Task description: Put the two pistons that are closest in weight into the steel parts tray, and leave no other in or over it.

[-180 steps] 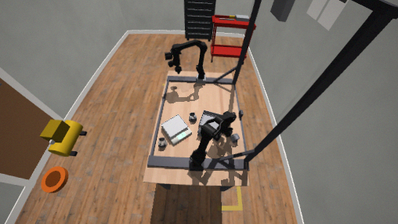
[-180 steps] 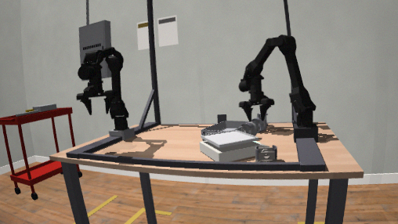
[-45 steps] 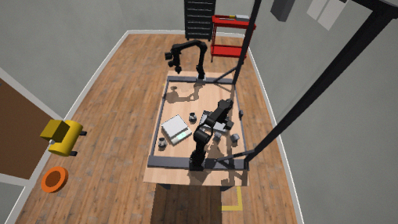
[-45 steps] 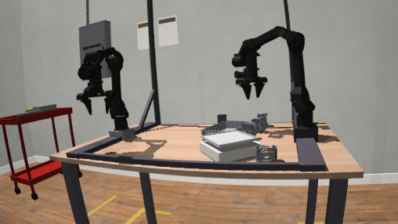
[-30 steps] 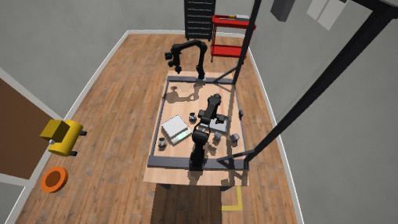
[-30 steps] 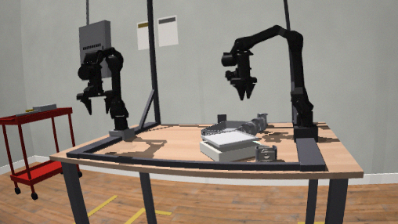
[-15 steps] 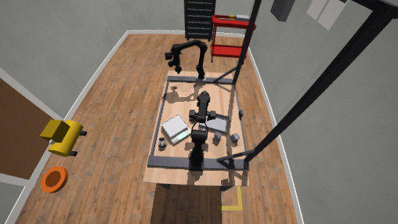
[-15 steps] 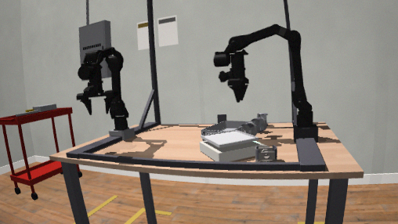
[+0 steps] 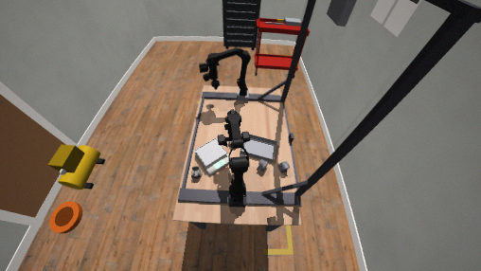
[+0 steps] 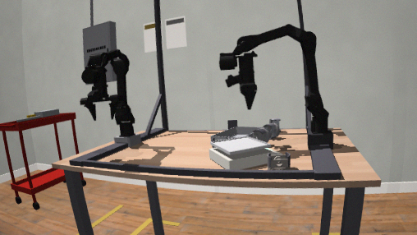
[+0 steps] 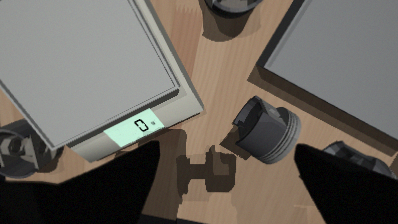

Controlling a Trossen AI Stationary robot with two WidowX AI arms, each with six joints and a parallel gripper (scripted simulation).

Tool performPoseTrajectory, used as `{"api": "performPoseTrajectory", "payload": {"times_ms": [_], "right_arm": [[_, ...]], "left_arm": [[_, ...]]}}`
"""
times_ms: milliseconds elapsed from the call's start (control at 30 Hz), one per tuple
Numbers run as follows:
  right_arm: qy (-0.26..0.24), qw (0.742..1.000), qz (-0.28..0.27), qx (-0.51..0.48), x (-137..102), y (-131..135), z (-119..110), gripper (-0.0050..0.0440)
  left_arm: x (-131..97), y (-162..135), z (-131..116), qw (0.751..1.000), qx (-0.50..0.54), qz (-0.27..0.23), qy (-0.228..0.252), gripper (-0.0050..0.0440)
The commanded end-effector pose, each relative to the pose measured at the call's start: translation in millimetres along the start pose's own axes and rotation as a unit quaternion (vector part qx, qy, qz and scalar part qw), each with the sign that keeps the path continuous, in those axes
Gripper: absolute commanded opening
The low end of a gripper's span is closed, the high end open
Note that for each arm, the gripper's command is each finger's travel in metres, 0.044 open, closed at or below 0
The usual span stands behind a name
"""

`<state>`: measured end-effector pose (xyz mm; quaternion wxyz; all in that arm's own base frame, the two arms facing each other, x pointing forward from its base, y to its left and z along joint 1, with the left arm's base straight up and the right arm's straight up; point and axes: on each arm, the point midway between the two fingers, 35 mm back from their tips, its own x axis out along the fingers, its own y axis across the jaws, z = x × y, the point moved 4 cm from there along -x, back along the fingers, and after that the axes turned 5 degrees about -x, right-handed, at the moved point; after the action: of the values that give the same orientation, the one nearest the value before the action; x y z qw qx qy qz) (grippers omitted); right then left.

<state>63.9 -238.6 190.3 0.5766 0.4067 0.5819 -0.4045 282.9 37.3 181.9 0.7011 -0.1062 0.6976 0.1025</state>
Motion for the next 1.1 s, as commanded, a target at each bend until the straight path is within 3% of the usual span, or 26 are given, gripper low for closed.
{"api": "performPoseTrajectory", "payload": {"times_ms": [0, 600, 833, 1067], "right_arm": [[-0.016, 1.0, 0.0, 0.001, -8, -1, 4, 0.04], [-0.016, 1.0, 0.0, 0.001, -8, -1, 4, 0.04], [-0.016, 1.0, 0.0, 0.001, -8, -1, 4, 0.04], [-0.016, 1.0, 0.0, 0.001, -8, -1, 4, 0.04]], "left_arm": [[-9, 21, 8, 0.999, -0.031, -0.003, -0.016, 0.0378], [-8, 102, 5, 0.984, -0.175, -0.001, -0.012, 0.0378], [-8, 127, 1, 0.982, -0.187, 0.0, -0.013, 0.0378], [-7, 107, 16, 0.993, -0.117, 0.0, -0.012, 0.0378]]}}
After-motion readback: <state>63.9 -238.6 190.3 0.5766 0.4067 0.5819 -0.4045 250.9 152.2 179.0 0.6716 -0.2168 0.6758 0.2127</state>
